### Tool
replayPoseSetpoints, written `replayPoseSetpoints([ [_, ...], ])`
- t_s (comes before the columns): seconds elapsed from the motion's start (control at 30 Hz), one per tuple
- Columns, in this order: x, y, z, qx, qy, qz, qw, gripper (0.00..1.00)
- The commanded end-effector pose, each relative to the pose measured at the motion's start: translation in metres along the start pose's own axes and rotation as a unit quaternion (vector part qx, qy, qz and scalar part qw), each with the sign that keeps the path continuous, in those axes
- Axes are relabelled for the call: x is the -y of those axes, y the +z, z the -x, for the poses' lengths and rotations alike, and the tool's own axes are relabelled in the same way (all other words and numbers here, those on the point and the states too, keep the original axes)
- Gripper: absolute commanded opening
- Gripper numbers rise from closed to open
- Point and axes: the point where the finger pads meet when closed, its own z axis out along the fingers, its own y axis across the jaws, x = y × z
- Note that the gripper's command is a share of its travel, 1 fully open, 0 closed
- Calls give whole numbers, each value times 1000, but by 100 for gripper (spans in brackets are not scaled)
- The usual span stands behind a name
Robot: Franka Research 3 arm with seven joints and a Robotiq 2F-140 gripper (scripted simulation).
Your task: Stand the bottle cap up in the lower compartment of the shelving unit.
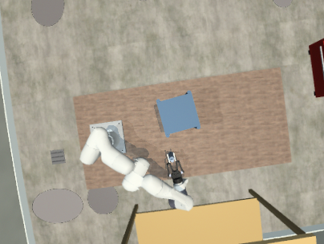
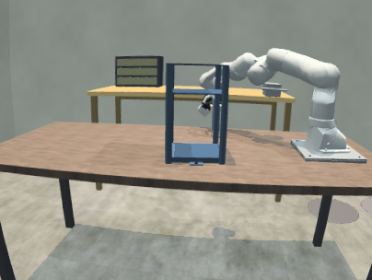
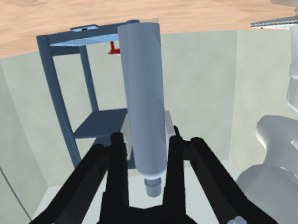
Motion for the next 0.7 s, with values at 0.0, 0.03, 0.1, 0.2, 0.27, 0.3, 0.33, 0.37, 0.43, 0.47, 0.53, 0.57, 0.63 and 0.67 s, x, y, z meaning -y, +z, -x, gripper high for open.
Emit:
replayPoseSetpoints([
  [0.0, 0, 5, 0, -3, -11, 1, 1000, 0],
  [0.03, 0, 7, 0, -3, -11, 1, 1000, 0],
  [0.1, 0, 7, 0, -3, -11, 1, 1000, 0],
  [0.2, 0, 13, 0, -3, -11, 1, 1000, 0],
  [0.27, 0, 17, 0, -3, -11, 1, 1000, 0],
  [0.3, 0, 20, 0, -3, -11, 1, 1000, 0],
  [0.33, 0, 23, 0, -3, -11, 1, 1000, 0],
  [0.37, 0, 25, 0, -3, -11, 1, 1000, 0],
  [0.43, 0, 31, 0, -3, -11, 1, 1000, 0],
  [0.47, 0, 34, 0, -3, -11, 1, 1000, 0],
  [0.53, 0, 40, 0, -3, -11, 1, 1000, 0],
  [0.57, 0, 43, 0, -3, -11, 1, 1000, 0],
  [0.63, 0, 47, 0, -3, -11, 1, 1000, 0],
  [0.67, 0, 47, 0, -3, -11, 1, 1000, 0],
])
